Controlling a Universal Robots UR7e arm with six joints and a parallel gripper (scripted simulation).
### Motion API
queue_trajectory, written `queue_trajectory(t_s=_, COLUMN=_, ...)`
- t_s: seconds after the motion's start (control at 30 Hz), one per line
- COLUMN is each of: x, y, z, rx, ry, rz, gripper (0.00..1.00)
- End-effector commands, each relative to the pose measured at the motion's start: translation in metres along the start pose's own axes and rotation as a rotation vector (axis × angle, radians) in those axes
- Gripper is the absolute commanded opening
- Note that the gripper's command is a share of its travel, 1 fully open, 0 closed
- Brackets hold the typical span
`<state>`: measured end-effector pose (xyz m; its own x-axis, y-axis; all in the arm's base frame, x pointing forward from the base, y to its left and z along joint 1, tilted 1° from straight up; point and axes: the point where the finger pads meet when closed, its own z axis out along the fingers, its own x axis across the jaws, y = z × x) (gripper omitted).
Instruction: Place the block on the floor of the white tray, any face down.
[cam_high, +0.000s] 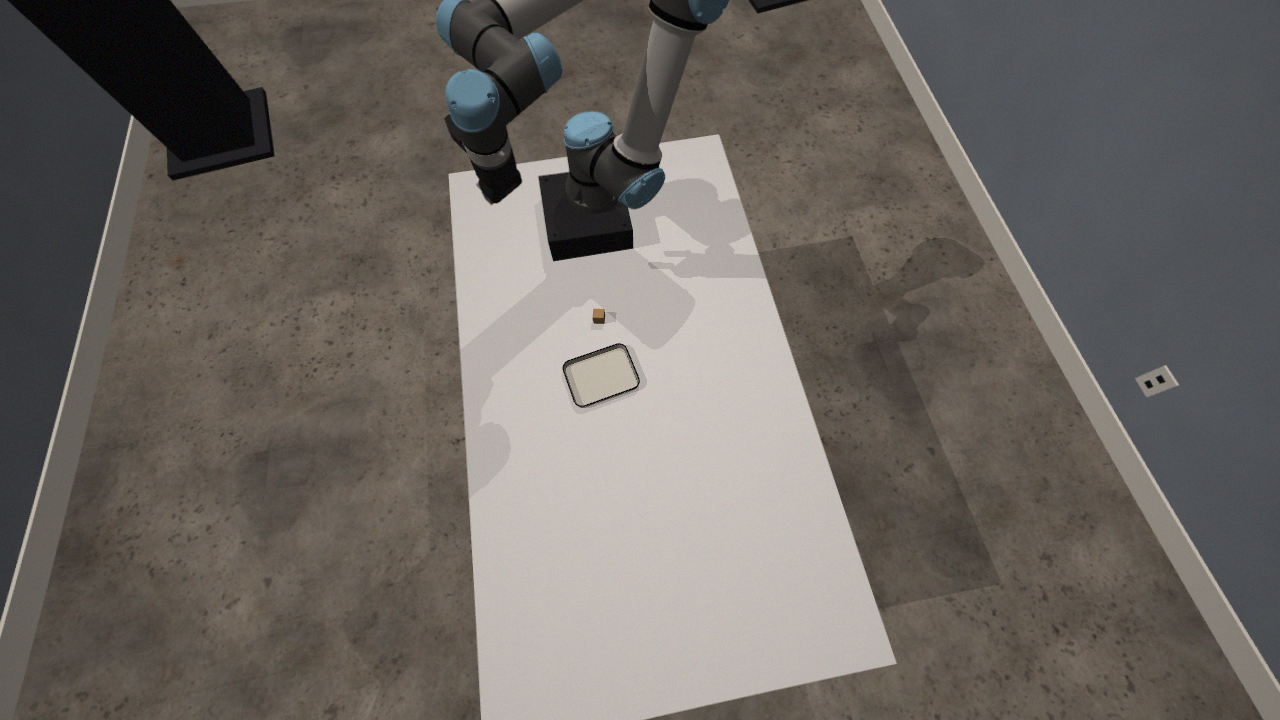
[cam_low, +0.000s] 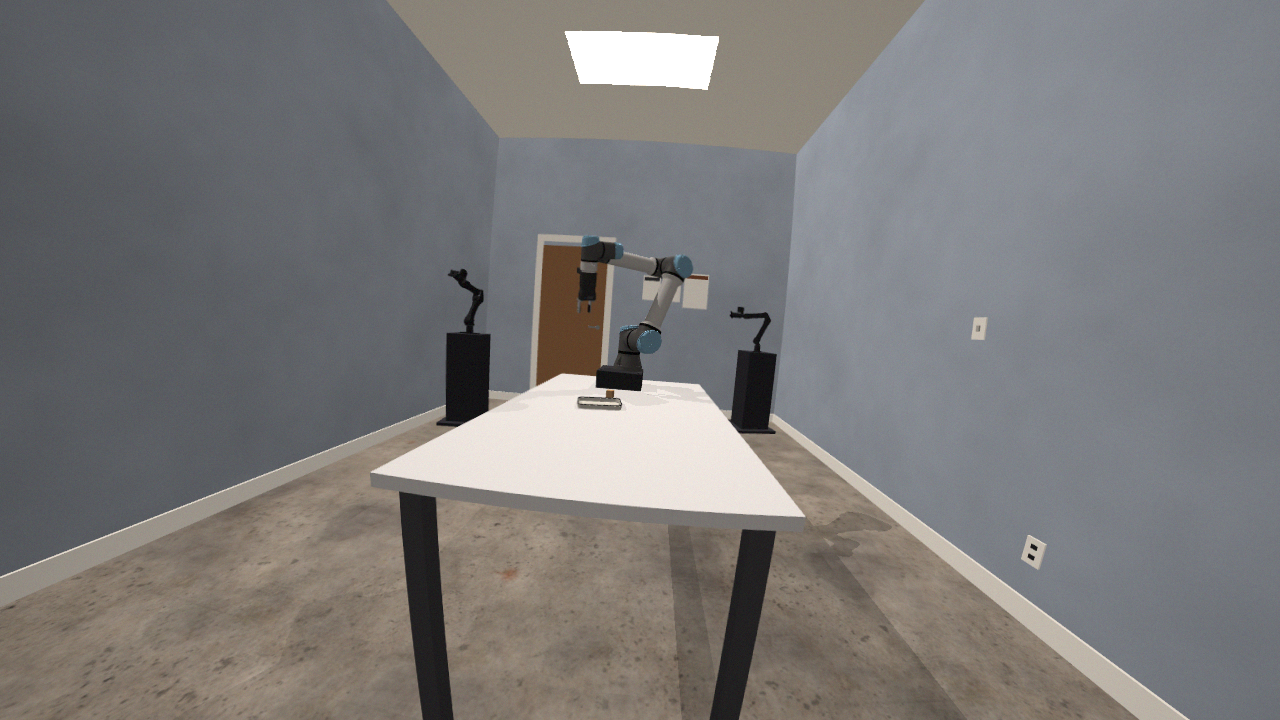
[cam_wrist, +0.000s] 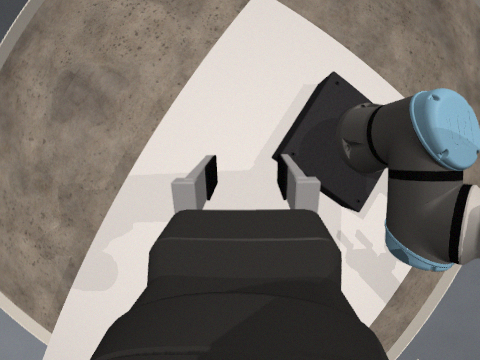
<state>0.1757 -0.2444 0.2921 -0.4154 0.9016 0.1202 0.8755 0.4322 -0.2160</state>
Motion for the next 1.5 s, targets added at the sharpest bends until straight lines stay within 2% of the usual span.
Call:
queue_trajectory(t_s=0.0, x=-0.023, y=0.038, z=0.035, rx=-0.023, ry=-0.024, rz=-0.093, gripper=0.92)
queue_trajectory(t_s=0.03, x=-0.026, y=0.046, z=0.043, rx=-0.029, ry=-0.03, rz=-0.115, gripper=0.92)
queue_trajectory(t_s=0.1, x=-0.026, y=0.046, z=0.043, rx=-0.029, ry=-0.03, rz=-0.115, gripper=0.92)
queue_trajectory(t_s=0.17, x=-0.034, y=0.066, z=0.06, rx=-0.041, ry=-0.044, rz=-0.162, gripper=0.92)
queue_trajectory(t_s=0.27, x=-0.037, y=0.077, z=0.07, rx=-0.047, ry=-0.052, rz=-0.188, gripper=0.92)
queue_trajectory(t_s=0.37, x=-0.041, y=0.1, z=0.09, rx=-0.061, ry=-0.067, rz=-0.243, gripper=0.92)
queue_trajectory(t_s=0.43, x=-0.041, y=0.1, z=0.09, rx=-0.061, ry=-0.067, rz=-0.243, gripper=0.92)
queue_trajectory(t_s=0.53, x=-0.042, y=0.124, z=0.111, rx=-0.076, ry=-0.083, rz=-0.302, gripper=0.92)
queue_trajectory(t_s=0.57, x=-0.042, y=0.124, z=0.111, rx=-0.076, ry=-0.083, rz=-0.302, gripper=0.92)
queue_trajectory(t_s=0.6, x=-0.042, y=0.137, z=0.122, rx=-0.083, ry=-0.091, rz=-0.332, gripper=0.92)
queue_trajectory(t_s=0.67, x=-0.042, y=0.137, z=0.122, rx=-0.083, ry=-0.091, rz=-0.332, gripper=0.92)
queue_trajectory(t_s=0.77, x=-0.038, y=0.16, z=0.144, rx=-0.098, ry=-0.107, rz=-0.392, gripper=0.92)
queue_trajectory(t_s=0.83, x=-0.038, y=0.16, z=0.144, rx=-0.098, ry=-0.107, rz=-0.392, gripper=0.92)
queue_trajectory(t_s=0.93, x=-0.032, y=0.182, z=0.164, rx=-0.113, ry=-0.121, rz=-0.451, gripper=0.92)
queue_trajectory(t_s=1.0, x=-0.032, y=0.182, z=0.164, rx=-0.113, ry=-0.121, rz=-0.451, gripper=0.92)
queue_trajectory(t_s=1.03, x=-0.028, y=0.193, z=0.174, rx=-0.12, ry=-0.128, rz=-0.48, gripper=0.92)
queue_trajectory(t_s=1.07, x=-0.028, y=0.193, z=0.174, rx=-0.12, ry=-0.128, rz=-0.48, gripper=0.92)
queue_trajectory(t_s=1.17, x=-0.019, y=0.211, z=0.192, rx=-0.134, ry=-0.142, rz=-0.534, gripper=0.92)
queue_trajectory(t_s=1.23, x=-0.019, y=0.211, z=0.192, rx=-0.134, ry=-0.142, rz=-0.534, gripper=0.92)
queue_trajectory(t_s=1.27, x=-0.014, y=0.22, z=0.2, rx=-0.14, ry=-0.148, rz=-0.56, gripper=0.92)
queue_trajectory(t_s=1.47, x=0.002, y=0.24, z=0.221, rx=-0.157, ry=-0.163, rz=-0.627, gripper=0.92)
